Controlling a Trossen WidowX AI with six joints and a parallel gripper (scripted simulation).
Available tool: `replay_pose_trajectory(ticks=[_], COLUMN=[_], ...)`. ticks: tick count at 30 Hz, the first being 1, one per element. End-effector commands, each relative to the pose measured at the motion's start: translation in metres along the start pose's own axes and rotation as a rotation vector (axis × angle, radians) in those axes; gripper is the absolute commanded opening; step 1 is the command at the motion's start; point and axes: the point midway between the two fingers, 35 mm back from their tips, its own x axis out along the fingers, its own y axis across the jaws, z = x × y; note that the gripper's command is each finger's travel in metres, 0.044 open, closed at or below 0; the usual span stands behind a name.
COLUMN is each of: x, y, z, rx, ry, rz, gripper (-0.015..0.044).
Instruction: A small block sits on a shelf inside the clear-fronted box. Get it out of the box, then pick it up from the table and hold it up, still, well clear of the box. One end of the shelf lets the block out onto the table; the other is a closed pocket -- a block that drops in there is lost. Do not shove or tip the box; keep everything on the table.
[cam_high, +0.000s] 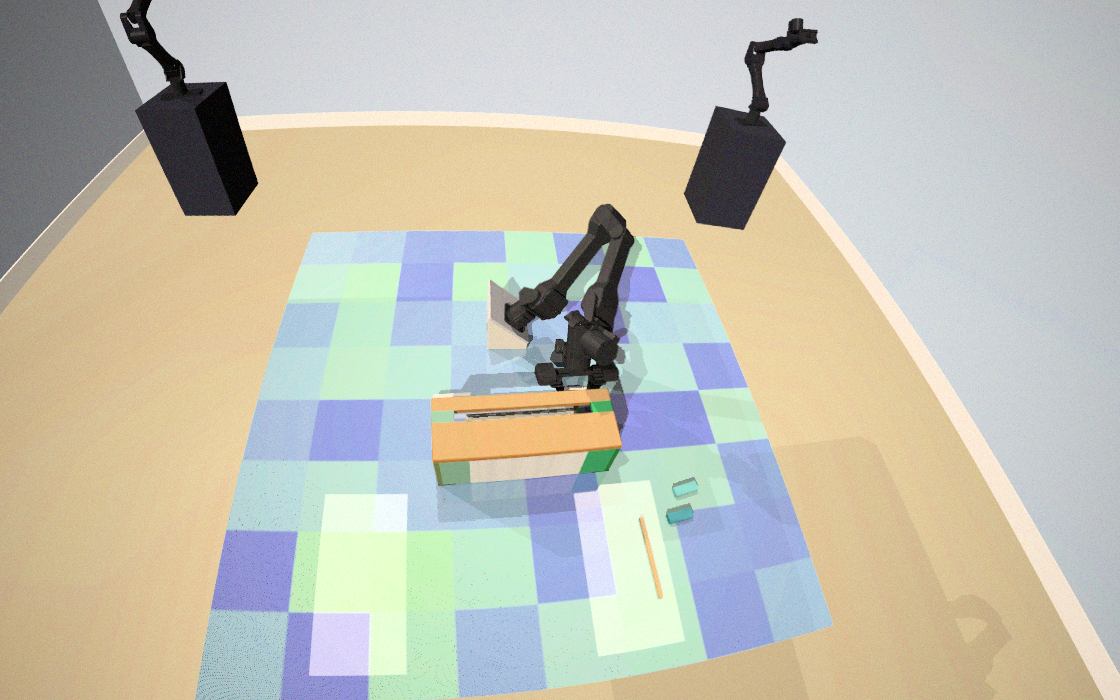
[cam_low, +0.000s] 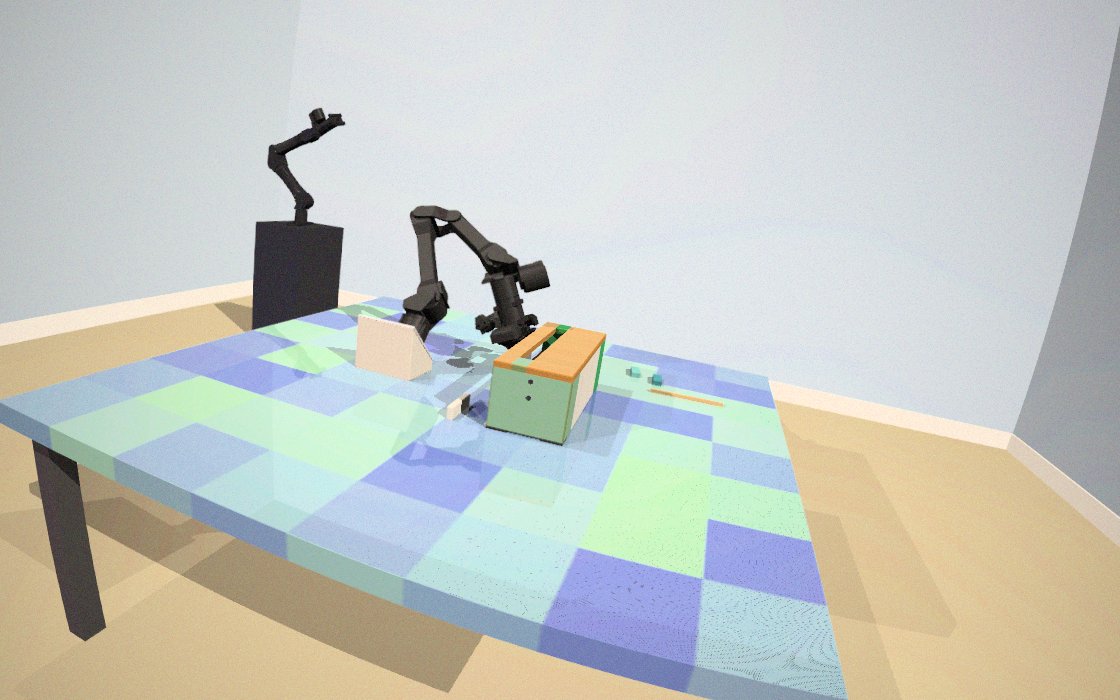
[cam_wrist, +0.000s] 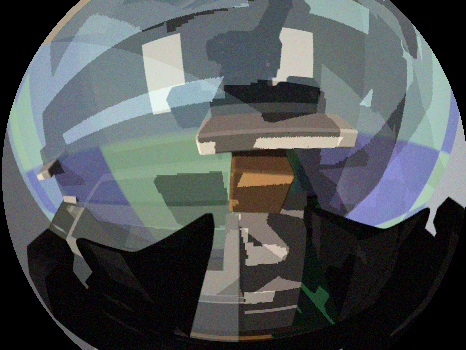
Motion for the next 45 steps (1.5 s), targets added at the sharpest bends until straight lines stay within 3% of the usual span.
replay_pose_trajectory(ticks=[1,15,22,24,28,40,45], x=[0.006,0.022,0.022,0.022,0.014,-0.032,-0.035], y=[0.001,0.0,0.0,0.0,0.001,0.0,0.0], z=[0.004,0.014,0.014,0.014,0.009,-0.01,-0.011], rx=[0.003,0.005,0.005,0.005,0.003,0.002,0.029], ry=[-0.001,0.003,0.003,0.003,0.0,-0.001,-0.001], rz=[0.005,-0.002,-0.002,-0.002,0.002,-0.001,-0.003], gripper=[0.0285,0.0285,0.0101,0.0088,0.0,0.0,0.0])
